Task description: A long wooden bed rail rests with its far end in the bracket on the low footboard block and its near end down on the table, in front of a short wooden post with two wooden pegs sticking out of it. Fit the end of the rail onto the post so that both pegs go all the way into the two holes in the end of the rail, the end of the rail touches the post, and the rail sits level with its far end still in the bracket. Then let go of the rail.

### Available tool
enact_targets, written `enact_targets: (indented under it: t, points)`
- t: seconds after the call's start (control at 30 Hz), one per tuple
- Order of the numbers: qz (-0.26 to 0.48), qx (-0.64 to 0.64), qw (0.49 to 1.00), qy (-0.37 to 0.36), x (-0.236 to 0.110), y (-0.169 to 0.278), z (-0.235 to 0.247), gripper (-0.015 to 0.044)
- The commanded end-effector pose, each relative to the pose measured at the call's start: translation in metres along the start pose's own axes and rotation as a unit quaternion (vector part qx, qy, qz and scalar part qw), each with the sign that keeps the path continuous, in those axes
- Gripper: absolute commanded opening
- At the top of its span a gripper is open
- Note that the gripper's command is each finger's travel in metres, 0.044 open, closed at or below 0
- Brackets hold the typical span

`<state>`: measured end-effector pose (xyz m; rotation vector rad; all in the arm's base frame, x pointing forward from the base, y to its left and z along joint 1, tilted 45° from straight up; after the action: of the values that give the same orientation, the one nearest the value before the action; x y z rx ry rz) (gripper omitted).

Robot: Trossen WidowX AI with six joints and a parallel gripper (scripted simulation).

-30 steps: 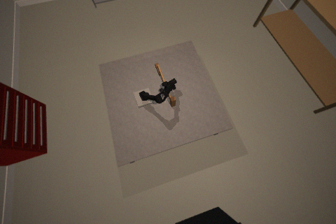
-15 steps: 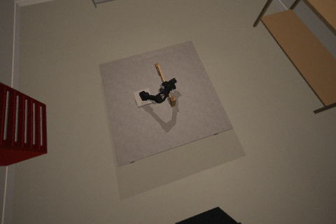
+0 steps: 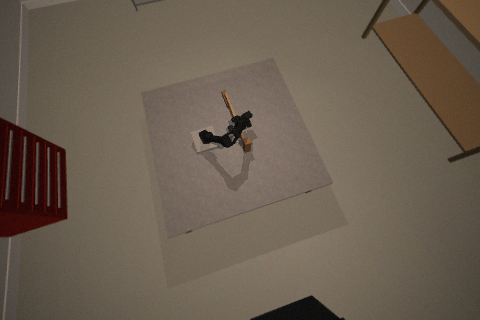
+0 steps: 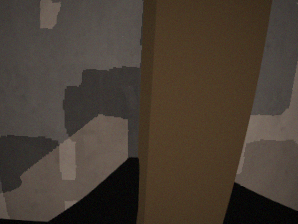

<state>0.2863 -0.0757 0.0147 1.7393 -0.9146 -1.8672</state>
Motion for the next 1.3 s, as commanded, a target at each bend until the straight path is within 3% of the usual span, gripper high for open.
enact_targets:
  t: [0.0, 1.27]
  points:
    - [-0.006, 0.000, 1.000, 0.004, -0.006, -0.002, -0.003, 0.0000]
    - [-0.006, 0.000, 1.000, 0.004, -0.025, -0.002, -0.003, 0.0000]
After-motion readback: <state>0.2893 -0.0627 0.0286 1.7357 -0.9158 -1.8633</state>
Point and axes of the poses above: the point midway between the two fingers, 35 mm back from their tips, its own x axis out along the fingers, its own z axis across the jaws, y = z × x, the point moved 4 cm from there along -x, back along the fingers, and after that the axes turned 1 degree about x, right-handed, at the moved point
